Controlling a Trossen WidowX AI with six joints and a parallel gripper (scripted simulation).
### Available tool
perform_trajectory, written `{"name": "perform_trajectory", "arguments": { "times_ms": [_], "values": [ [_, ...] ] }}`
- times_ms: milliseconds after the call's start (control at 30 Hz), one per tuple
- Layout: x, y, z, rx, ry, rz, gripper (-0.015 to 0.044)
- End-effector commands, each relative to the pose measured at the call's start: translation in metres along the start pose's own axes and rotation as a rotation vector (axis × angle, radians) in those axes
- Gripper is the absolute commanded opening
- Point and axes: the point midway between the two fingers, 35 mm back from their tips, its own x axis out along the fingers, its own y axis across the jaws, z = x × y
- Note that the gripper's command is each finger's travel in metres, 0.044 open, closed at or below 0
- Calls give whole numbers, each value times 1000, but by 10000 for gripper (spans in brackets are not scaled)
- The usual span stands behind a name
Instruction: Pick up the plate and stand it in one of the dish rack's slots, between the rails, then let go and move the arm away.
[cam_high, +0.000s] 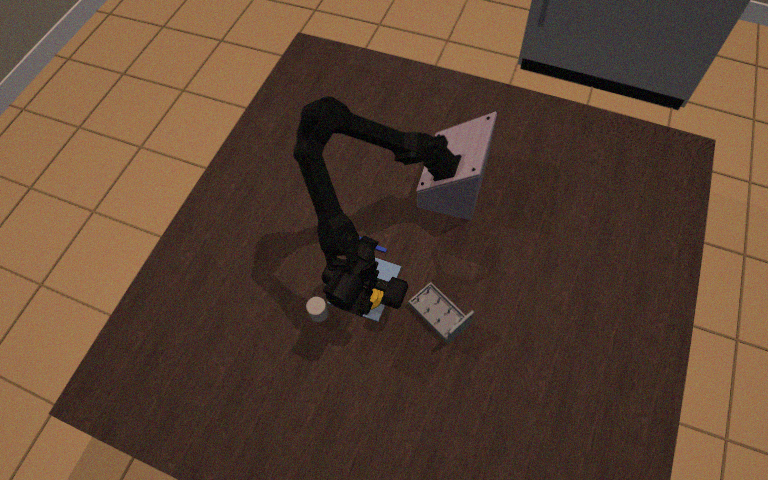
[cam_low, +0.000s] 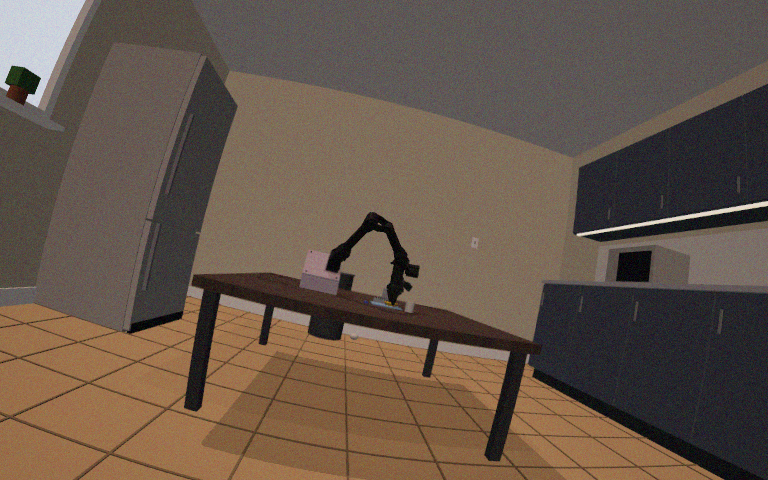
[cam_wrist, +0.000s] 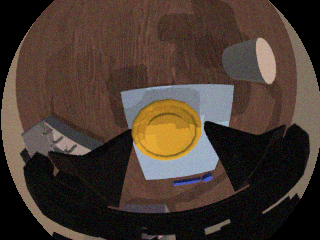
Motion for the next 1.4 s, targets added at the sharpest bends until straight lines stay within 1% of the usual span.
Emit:
{"name": "perform_trajectory", "arguments": {
  "times_ms": [0,133,500,633,900,933,1200,1367],
  "values": [
    [4,3,-2,-10,11,5,400],
    [4,3,-2,-10,11,5,400],
    [4,3,-2,-10,11,5,327],
    [-4,4,0,-10,11,8,222],
    [-51,7,11,-10,10,19,12],
    [-56,8,11,-10,10,20,0],
    [-104,10,14,-10,11,22,0],
    [-128,11,15,-10,12,20,0]
  ]
}}
